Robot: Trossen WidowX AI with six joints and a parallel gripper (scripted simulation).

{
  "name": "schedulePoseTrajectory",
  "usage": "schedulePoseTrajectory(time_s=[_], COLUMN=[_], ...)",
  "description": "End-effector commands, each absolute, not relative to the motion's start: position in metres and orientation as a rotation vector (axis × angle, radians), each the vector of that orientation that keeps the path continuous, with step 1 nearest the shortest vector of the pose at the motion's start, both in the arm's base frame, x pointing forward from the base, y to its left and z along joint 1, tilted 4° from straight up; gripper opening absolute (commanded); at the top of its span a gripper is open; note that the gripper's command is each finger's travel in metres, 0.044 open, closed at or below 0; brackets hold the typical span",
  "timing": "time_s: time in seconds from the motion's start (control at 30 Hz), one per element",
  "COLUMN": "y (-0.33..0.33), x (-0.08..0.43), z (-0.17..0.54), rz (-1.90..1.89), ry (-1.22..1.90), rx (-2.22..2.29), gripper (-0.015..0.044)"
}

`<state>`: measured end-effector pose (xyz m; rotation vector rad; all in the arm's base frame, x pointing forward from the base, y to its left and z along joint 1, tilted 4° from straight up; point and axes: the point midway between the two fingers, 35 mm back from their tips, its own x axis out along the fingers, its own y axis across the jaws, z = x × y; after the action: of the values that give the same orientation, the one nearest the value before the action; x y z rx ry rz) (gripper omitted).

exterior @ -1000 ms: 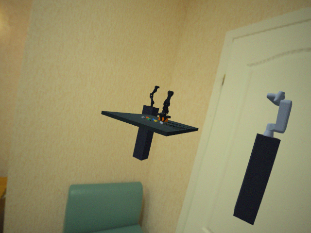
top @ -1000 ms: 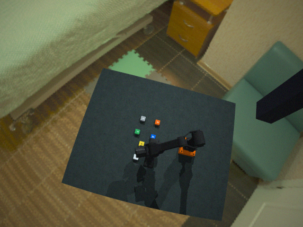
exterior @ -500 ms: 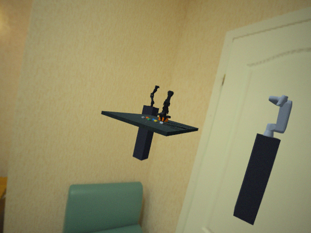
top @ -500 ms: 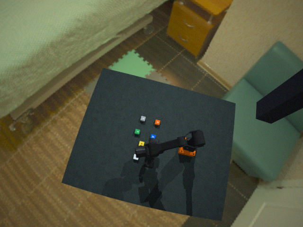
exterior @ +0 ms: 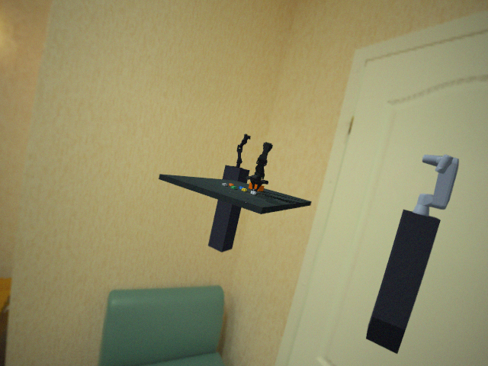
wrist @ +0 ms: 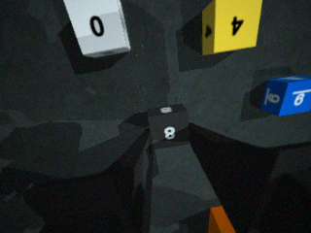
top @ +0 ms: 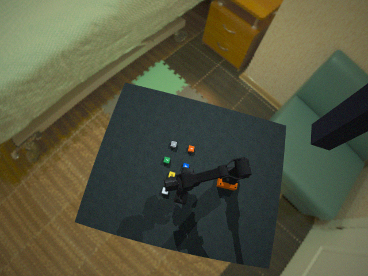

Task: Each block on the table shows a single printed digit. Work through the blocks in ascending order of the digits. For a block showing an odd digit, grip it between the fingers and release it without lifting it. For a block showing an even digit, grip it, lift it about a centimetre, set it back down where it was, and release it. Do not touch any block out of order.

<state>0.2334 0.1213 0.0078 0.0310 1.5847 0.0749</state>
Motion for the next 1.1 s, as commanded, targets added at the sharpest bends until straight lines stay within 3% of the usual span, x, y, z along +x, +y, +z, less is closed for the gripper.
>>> schedulePoseTrajectory(time_s=[0.0, 0.9, 1.07], y=[0.122, 0.123, 0.123], x=[0.234, 0.234, 0.234], z=[0.01, -0.006, -0.006], rz=[0.077, 0.077, 0.077], ry=[1.581, 1.581, 1.581], rx=[0.033, 0.033, 0.033], gripper=[0.012, 0.012, 0.0251])
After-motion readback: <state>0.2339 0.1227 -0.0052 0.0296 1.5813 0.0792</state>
